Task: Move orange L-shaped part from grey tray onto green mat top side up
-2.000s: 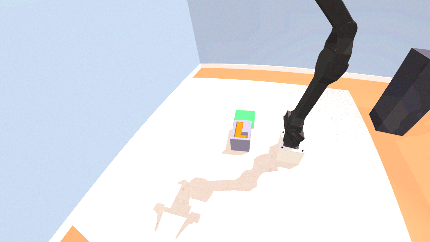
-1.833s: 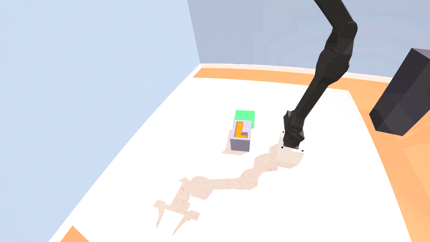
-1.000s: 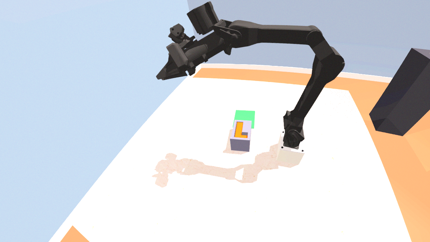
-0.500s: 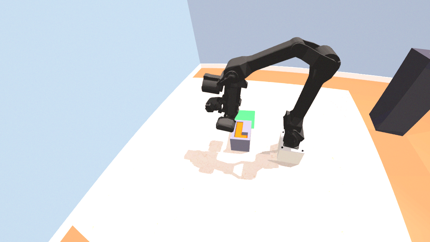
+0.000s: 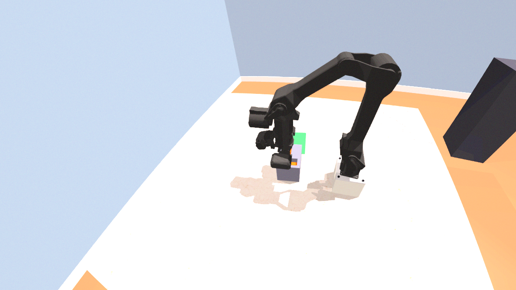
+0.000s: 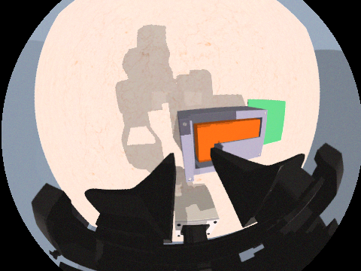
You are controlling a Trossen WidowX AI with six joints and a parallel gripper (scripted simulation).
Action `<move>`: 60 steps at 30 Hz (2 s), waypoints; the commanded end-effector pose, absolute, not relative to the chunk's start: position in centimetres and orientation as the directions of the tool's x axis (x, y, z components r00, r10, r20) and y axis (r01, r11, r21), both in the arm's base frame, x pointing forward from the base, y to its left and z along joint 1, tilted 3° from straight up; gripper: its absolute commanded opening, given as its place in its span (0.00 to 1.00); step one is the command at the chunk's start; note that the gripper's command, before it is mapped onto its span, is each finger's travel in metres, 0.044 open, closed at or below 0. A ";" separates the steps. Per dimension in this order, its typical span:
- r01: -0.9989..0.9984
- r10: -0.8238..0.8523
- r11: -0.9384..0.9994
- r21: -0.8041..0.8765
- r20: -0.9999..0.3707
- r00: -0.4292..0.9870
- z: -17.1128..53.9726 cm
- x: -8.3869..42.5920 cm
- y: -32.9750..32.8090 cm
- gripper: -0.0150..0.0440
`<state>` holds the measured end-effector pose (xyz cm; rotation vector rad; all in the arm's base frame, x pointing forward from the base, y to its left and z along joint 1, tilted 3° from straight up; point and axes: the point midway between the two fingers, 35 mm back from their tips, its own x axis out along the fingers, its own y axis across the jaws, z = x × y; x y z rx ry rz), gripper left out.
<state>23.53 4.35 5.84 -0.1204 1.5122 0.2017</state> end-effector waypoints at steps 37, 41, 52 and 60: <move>-0.208 0.049 0.977 0.042 -0.998 0.026 -1.5 23.0 4.5 0.56; -0.217 0.057 0.975 0.049 -0.998 0.028 -1.4 23.0 4.7 0.56; -0.209 0.051 0.977 0.044 -0.998 0.026 -0.3 22.7 5.6 0.56; -0.208 0.049 0.977 0.043 -0.998 0.026 2.1 23.1 5.3 0.56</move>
